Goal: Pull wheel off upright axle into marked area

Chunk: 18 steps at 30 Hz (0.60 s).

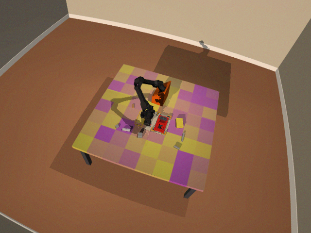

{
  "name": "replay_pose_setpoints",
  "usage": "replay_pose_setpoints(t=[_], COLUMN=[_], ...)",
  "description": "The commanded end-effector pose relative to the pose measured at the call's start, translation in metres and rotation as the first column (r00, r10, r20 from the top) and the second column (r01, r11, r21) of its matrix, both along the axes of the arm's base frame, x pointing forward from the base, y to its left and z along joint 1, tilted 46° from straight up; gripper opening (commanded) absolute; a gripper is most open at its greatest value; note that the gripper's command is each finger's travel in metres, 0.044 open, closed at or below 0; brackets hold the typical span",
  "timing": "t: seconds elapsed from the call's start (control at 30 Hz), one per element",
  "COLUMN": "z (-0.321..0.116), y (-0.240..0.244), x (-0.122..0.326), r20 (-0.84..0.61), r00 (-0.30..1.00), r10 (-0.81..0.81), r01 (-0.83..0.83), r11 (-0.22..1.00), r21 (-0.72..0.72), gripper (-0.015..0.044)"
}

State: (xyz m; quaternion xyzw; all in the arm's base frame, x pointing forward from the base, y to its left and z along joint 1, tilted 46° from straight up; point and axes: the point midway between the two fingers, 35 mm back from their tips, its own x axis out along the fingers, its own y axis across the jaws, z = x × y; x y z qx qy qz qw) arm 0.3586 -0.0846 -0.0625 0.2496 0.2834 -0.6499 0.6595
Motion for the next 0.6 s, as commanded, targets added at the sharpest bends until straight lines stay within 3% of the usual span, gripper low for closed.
replay_pose_setpoints(t=[0.0, 0.57], z=[0.0021, 0.0060], y=[0.0027, 0.0068], x=[0.0005, 0.0004], r20=[0.003, 0.003], r00=[1.000, 1.000], r10=[0.002, 0.004], r01=[-0.002, -0.004], r11=[1.000, 1.000], r21=[-0.001, -0.002], gripper=[0.0000, 0.0000])
